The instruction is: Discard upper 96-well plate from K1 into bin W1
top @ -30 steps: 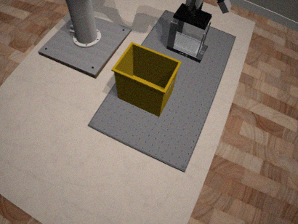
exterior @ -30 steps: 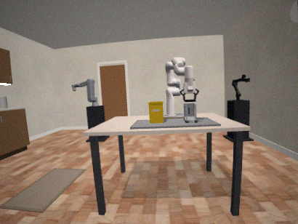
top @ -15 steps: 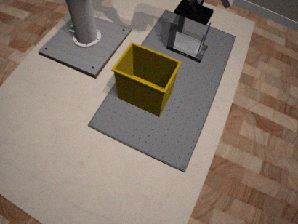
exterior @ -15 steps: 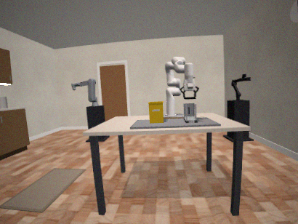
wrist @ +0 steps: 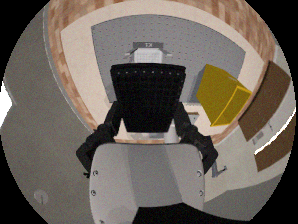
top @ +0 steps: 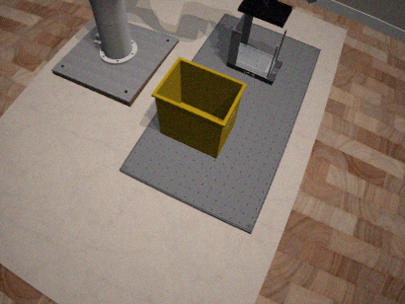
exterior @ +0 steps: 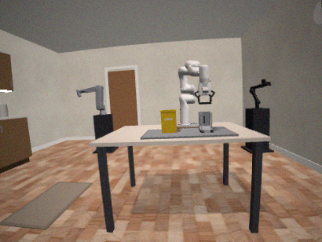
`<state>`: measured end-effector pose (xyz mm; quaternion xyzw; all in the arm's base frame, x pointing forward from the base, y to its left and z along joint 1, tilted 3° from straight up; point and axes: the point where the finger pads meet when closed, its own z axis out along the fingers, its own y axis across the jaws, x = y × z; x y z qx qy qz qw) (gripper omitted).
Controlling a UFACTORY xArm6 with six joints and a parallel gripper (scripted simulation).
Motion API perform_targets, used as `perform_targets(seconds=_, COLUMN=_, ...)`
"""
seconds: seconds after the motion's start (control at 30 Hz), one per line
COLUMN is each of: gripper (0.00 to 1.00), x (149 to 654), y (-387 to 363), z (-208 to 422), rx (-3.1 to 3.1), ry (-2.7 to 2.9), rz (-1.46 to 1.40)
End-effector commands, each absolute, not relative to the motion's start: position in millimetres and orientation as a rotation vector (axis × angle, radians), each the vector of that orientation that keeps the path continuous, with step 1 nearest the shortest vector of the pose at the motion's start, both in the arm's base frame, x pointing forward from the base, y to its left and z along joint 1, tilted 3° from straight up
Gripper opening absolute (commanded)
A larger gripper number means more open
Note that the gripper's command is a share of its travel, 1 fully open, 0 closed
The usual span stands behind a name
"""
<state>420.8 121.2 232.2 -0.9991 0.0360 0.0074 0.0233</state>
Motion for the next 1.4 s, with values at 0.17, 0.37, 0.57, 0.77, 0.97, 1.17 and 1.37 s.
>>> perform_targets(seconds=0.17, gripper=0.00, x=421.8, y=120.7, z=248.7, rx=-3.092, ry=0.111, rz=0.018)
perform_targets(seconds=0.37, gripper=0.00, x=421.9, y=120.4, z=253.7, rx=-3.092, ry=0.111, rz=0.018)
perform_targets(seconds=0.57, gripper=0.00, x=421.9, y=120.4, z=253.7, rx=-3.092, ry=0.111, rz=0.018)
perform_targets(seconds=0.77, gripper=0.00, x=421.9, y=120.4, z=253.7, rx=-3.092, ry=0.111, rz=0.018)
perform_targets(seconds=0.97, gripper=0.00, x=417.8, y=101.0, z=251.7, rx=-3.093, ry=0.082, rz=0.017)
perform_targets(seconds=1.17, gripper=0.00, x=415.1, y=88.0, z=250.3, rx=-3.093, ry=0.082, rz=0.017)
perform_targets(seconds=1.37, gripper=0.00, x=411.0, y=68.4, z=248.3, rx=-3.093, ry=0.082, rz=0.017)
